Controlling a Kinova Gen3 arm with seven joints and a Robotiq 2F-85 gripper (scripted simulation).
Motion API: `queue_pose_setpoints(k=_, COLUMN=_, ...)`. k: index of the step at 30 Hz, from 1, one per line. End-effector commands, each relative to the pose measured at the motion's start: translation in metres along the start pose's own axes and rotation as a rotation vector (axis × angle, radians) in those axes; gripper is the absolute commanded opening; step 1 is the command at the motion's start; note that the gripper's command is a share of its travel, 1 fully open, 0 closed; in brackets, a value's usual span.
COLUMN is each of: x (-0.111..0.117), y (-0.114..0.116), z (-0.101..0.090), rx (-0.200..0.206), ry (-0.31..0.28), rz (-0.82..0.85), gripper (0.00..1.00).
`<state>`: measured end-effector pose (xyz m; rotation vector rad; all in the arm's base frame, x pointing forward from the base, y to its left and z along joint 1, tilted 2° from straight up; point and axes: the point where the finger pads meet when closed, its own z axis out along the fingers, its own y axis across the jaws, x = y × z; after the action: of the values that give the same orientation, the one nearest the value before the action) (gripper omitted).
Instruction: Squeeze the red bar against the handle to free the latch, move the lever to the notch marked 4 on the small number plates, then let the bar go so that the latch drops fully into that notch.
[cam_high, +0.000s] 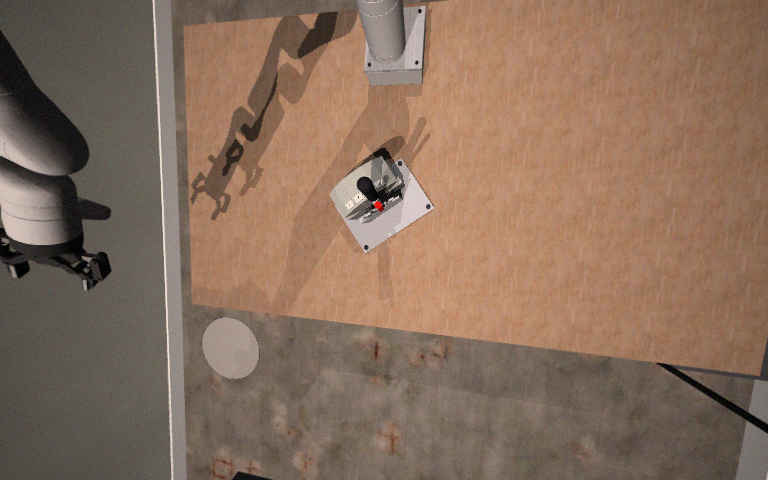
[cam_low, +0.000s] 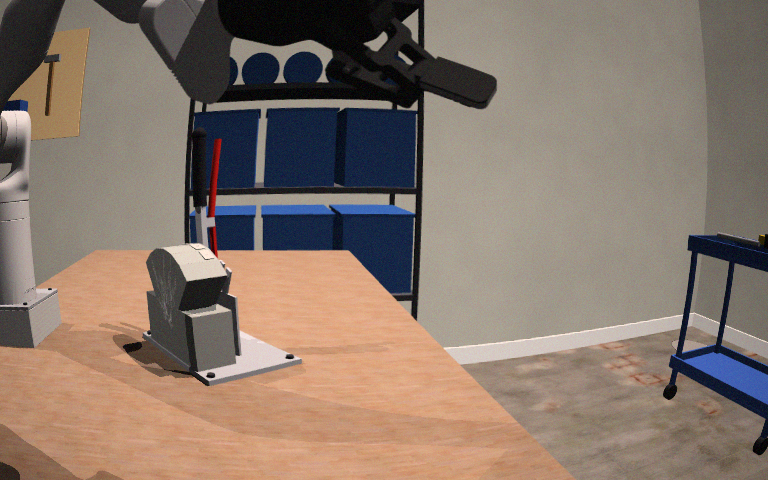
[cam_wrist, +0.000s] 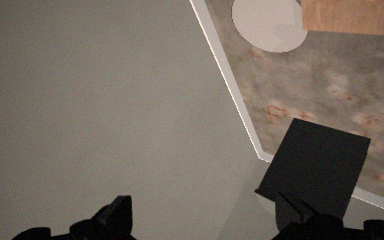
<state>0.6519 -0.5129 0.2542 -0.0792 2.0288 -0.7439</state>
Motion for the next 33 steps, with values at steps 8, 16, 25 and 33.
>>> queue_pose_setpoints(k=8, x=-0.002, y=-0.001, z=0.0, rx=0.002, ry=-0.003, rz=0.0, gripper=1.0)
queue_pose_setpoints(k=16, x=-0.002, y=-0.001, z=0.0, rx=0.002, ry=-0.003, rz=0.0, gripper=1.0)
queue_pose_setpoints(k=25, x=-0.003, y=0.002, z=-0.001, rx=-0.001, ry=0.004, rz=0.004, gripper=1.0)
queue_pose_setpoints(k=33, x=-0.008, y=0.015, z=-0.003, rx=-0.016, ry=0.036, rz=0.026, gripper=1.0)
